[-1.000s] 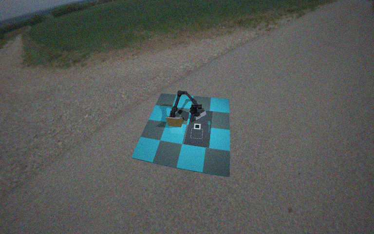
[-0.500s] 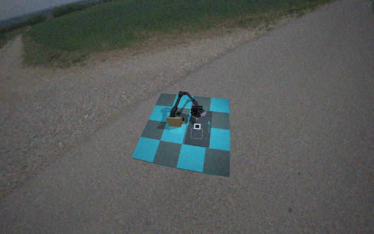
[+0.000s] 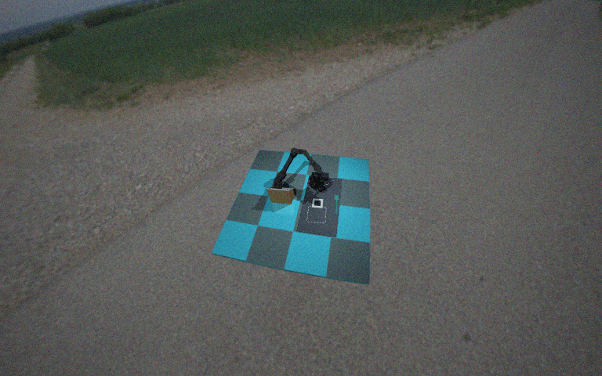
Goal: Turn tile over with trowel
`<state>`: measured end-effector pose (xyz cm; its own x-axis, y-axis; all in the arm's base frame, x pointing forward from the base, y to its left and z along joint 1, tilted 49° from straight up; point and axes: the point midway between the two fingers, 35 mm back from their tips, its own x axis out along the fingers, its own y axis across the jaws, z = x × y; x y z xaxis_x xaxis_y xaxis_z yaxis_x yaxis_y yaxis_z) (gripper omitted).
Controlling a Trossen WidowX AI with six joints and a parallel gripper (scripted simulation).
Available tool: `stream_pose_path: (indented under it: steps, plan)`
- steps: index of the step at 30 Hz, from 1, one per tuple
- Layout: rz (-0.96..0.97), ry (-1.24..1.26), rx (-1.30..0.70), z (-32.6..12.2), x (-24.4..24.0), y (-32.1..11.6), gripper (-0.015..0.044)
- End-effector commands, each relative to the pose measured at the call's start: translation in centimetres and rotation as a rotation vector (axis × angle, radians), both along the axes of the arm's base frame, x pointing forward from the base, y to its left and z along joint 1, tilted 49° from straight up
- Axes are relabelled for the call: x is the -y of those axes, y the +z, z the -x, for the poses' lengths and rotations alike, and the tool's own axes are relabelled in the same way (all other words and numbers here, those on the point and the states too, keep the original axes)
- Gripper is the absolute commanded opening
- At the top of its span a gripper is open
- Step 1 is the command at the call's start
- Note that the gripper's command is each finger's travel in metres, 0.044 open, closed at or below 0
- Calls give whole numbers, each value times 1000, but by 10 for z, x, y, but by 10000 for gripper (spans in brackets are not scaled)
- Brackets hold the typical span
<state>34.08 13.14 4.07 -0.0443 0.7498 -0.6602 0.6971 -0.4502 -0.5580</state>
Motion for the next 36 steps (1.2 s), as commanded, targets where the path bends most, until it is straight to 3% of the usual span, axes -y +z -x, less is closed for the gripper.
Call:
stream_pose_path:
  steps: [1, 20, 21, 32, 36]
  plan:
    - [2, 0, 0, -6, 4, -5, 100]
    - [-2, 1, 0, -25, 16, -20, 100]
    - [-2, 0, 0, -25, 16, -20, 74]
    - [-2, 0, 0, -25, 16, -20, 0]
    - [-2, 0, 0, -25, 16, -20, 0]
